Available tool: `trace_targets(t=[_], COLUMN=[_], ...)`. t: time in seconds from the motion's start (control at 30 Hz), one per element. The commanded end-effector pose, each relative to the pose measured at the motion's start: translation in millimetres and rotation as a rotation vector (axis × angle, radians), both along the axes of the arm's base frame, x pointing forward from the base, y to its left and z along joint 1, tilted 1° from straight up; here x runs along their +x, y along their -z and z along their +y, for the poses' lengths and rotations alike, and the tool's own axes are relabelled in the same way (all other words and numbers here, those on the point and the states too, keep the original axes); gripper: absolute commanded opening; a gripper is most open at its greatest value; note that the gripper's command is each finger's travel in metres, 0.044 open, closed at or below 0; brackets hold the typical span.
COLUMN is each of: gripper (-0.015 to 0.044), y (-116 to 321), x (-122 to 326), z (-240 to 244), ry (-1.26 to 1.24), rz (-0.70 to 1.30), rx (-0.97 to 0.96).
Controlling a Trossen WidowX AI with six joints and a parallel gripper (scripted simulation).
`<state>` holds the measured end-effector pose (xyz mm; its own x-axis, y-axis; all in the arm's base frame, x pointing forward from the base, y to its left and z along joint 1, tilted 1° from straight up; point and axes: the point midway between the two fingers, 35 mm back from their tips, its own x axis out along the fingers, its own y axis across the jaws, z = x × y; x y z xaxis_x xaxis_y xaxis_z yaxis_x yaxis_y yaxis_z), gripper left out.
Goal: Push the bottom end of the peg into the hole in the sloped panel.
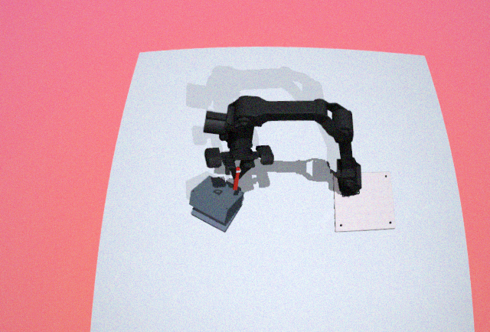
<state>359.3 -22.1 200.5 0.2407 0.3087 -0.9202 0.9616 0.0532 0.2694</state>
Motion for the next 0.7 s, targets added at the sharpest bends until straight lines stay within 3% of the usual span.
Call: trace_targets(t=[0.0,0.67], gripper=[0.0,0.0], y=[-4,-13], x=[3,10], z=[-4,-24], ry=[0.055,0.291], rz=[-0.002,0.028], rx=[0.025,0.125])
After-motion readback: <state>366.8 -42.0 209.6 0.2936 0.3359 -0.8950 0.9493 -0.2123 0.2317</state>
